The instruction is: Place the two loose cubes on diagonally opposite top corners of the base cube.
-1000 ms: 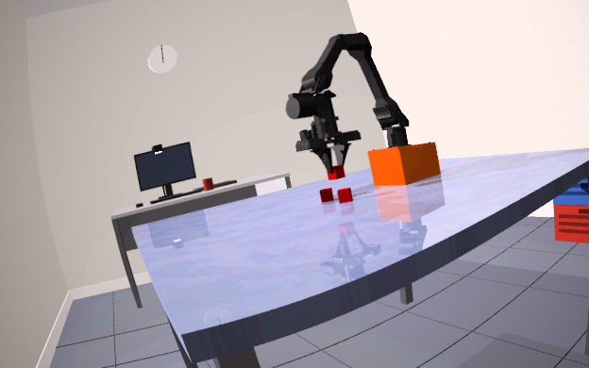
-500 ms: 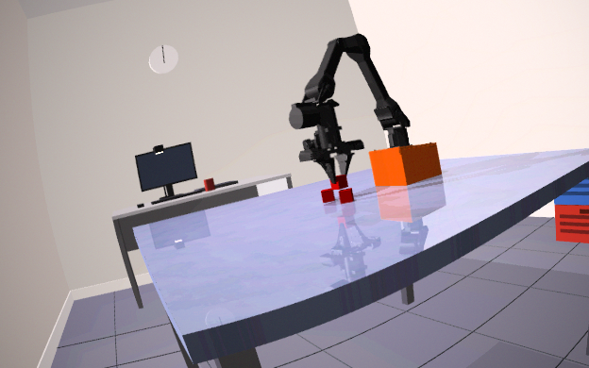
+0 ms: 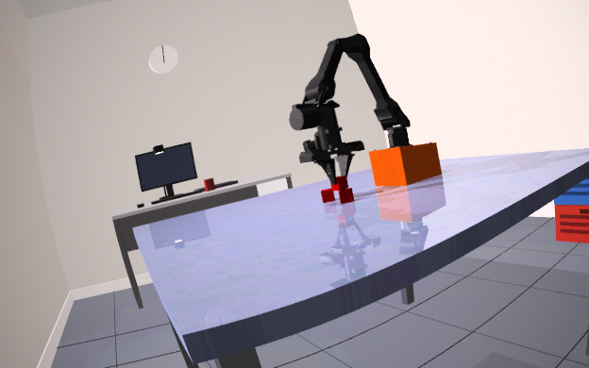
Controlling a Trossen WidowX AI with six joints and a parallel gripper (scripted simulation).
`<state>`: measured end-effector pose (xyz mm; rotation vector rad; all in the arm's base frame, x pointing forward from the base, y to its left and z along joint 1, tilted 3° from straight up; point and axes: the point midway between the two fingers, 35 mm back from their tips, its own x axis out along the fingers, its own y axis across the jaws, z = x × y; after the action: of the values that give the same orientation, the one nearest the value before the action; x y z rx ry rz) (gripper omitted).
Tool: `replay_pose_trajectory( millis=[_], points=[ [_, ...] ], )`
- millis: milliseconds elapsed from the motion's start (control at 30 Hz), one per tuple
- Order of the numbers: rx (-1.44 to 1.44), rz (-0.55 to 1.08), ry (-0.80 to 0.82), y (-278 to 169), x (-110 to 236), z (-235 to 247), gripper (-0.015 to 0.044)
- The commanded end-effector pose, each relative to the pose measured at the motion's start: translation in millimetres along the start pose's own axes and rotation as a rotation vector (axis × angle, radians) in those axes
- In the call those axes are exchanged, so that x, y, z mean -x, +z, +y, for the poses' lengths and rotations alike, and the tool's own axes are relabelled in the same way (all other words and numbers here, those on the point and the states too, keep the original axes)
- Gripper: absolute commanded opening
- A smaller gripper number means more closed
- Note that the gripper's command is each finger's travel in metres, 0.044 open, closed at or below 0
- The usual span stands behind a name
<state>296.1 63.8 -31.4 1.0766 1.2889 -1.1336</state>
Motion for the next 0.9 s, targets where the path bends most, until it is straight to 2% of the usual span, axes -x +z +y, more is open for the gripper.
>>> replay_pose_trajectory(
  millis=[0,167,300,467,867],
  points=[
    [-0.003,0.005,0.0,-0.9,-0.4,-0.1,0.0105],
    [-0.003,0.005,0.0,-0.9,-0.4,-0.1,0.0105],
    [-0.003,0.005,0.0,-0.9,-0.4,-0.1,0.0205],
    [-0.003,0.005,0.0,-0.9,-0.4,-0.1,0.0205],
    [0.0,0.0,0.0,0.1,26.6,0.2,0.0205]
  ],
)
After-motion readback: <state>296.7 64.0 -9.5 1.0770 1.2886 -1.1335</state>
